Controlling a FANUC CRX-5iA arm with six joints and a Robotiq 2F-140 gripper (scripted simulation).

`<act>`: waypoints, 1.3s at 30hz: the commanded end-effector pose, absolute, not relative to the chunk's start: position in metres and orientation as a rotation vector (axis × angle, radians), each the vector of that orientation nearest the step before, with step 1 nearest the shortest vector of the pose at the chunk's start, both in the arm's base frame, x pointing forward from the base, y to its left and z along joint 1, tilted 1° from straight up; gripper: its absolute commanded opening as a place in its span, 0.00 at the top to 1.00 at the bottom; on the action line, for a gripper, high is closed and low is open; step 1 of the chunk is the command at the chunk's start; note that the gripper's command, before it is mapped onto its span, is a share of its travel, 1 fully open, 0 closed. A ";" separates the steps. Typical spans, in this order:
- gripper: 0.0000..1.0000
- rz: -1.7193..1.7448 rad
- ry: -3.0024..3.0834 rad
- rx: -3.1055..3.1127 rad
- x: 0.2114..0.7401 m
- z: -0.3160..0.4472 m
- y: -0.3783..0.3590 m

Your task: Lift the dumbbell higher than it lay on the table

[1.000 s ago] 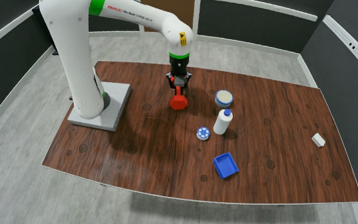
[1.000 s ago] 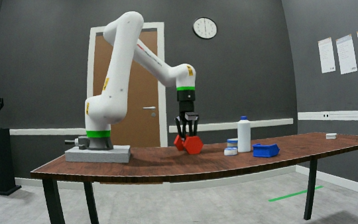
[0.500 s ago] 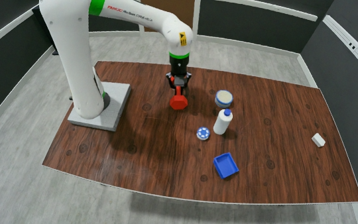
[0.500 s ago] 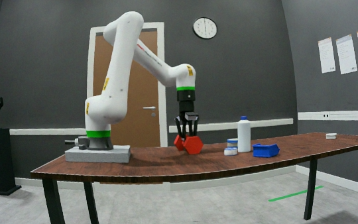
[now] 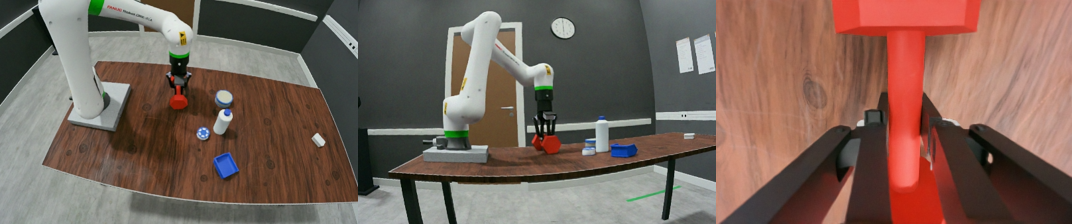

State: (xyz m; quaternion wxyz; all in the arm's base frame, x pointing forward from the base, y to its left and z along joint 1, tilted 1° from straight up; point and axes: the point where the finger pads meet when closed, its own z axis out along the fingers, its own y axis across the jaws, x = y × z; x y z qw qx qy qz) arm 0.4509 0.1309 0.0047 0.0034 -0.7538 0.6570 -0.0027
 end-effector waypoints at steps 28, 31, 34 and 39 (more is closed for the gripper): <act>0.90 -0.011 2.058 -2.362 0.450 0.059 0.130; 0.90 -0.011 2.058 -2.362 0.450 0.067 0.130; 0.90 -0.011 2.058 -2.362 0.450 0.072 0.130; 0.90 -0.011 2.058 -2.362 0.450 0.082 0.130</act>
